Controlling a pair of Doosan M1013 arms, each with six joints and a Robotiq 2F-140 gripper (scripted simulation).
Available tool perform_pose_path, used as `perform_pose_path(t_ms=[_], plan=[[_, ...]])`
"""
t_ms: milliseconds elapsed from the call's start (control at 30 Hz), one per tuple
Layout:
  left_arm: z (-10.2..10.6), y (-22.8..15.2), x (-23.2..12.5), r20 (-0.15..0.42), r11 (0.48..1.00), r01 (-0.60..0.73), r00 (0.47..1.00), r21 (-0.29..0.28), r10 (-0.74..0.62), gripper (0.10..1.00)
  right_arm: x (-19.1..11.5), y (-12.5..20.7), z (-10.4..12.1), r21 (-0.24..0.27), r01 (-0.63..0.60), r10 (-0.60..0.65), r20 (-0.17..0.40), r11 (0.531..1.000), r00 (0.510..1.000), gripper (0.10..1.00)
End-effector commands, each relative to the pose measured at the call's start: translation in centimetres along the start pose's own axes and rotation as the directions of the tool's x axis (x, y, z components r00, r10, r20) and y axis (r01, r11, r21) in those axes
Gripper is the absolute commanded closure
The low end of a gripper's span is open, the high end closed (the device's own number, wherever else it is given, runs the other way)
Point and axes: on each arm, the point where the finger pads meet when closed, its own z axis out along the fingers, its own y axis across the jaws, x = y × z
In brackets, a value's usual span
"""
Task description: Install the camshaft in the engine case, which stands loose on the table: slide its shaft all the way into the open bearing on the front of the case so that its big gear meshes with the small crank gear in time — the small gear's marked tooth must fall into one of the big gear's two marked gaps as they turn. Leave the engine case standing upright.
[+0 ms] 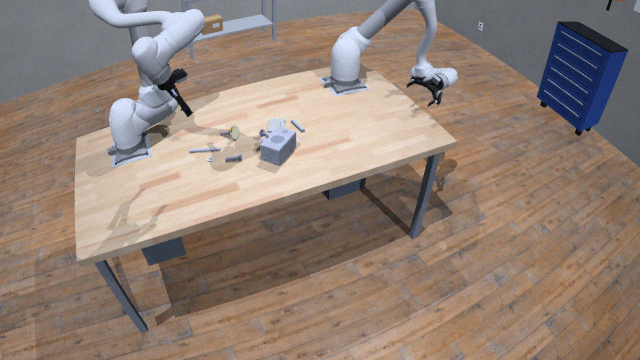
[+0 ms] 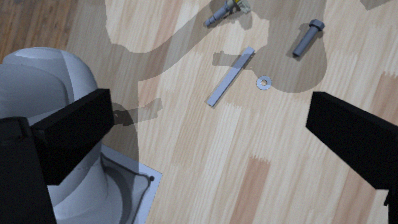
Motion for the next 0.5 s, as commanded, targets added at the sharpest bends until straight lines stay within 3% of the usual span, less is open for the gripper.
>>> perform_pose_path(t_ms=[0, 133, 200, 233, 467], plan=[[0.0, 0.0, 0.1, 0.000, 1.000, -0.001, 1.000, 0.000, 0.001, 0.098, 2.4, 1.4, 4.0, -0.074, 0.099, -0.097, 0.033, 0.992, 0.995, 0.098], [0.0, 0.0, 0.1, 0.000, 1.000, -0.001, 1.000, 0.000, 0.001, 0.098, 4.3, 2.0, 6.9, -0.127, 0.182, -0.176, 0.057, 0.975, 0.983, 0.098], [0.0, 0.0, 0.1, 0.000, 1.000, -0.001, 1.000, 0.000, 0.001, 0.098, 4.3, 2.0, 6.9, -0.127, 0.182, -0.176, 0.057, 0.975, 0.983, 0.098], [0.0, 0.0, 0.1, 0.000, 1.000, -0.001, 1.000, 0.000, 0.001, 0.098, 5.5, 2.3, 8.8, -0.161, 0.237, -0.228, 0.074, 0.958, 0.971, 0.098], [0.0, 0.0, 0.1, 0.000, 1.000, -0.001, 1.000, 0.000, 0.001, 0.098, 8.9, 2.3, 13.3, -0.243, 0.377, -0.359, 0.114, 0.894, 0.926, 0.098]])
